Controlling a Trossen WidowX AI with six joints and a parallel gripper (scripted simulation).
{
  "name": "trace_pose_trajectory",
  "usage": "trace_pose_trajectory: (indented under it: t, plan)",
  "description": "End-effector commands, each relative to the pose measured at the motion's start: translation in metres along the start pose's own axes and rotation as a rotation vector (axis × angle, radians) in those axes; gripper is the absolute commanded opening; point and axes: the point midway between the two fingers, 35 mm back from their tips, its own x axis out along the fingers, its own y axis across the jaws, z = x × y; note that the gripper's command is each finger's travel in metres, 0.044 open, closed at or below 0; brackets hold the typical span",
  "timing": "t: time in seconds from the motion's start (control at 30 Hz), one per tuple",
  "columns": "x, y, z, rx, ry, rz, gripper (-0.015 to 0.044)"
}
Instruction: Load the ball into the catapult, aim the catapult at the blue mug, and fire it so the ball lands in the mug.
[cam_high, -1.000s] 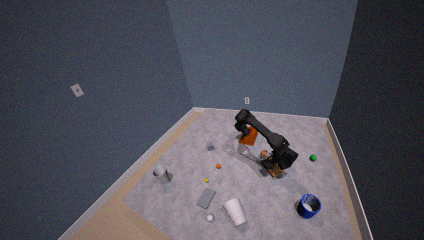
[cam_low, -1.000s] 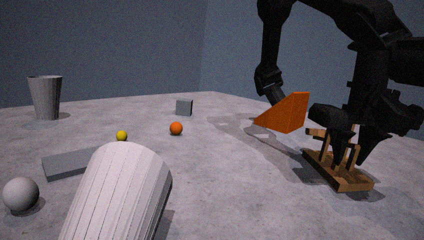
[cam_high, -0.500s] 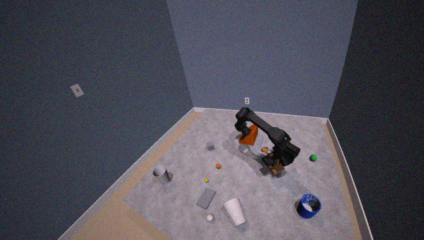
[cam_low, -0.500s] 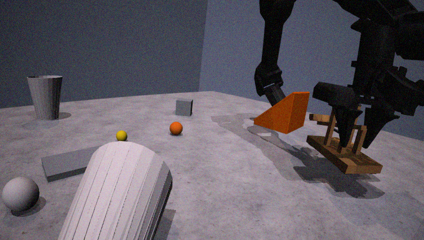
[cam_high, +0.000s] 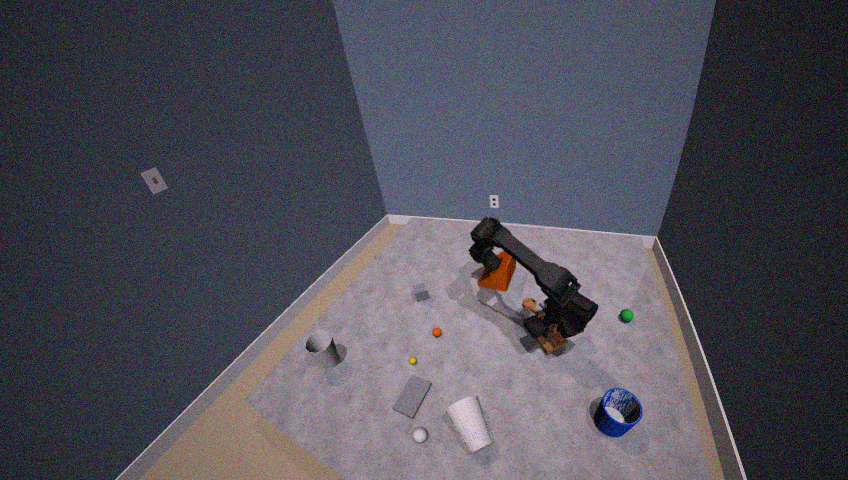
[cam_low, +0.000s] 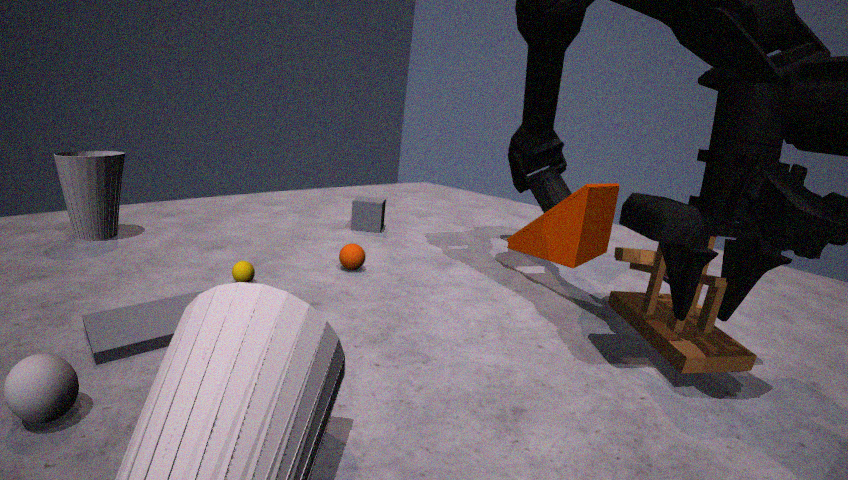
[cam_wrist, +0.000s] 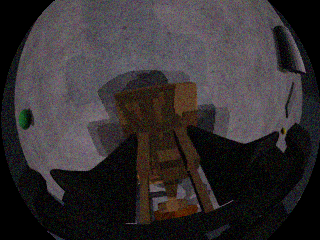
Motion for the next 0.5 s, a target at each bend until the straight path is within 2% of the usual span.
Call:
trace_pose_trajectory:
  t: [0.0,0.27,0.47]
  plan:
    - [0.004,-0.001,-0.001,-0.006,-0.005,-0.006,0.0]
    - [0.017,-0.002,-0.001,-0.006,-0.004,-0.007,0.0]
    - [0.012,-0.001,0.0,0.003,-0.005,0.0,0.0]
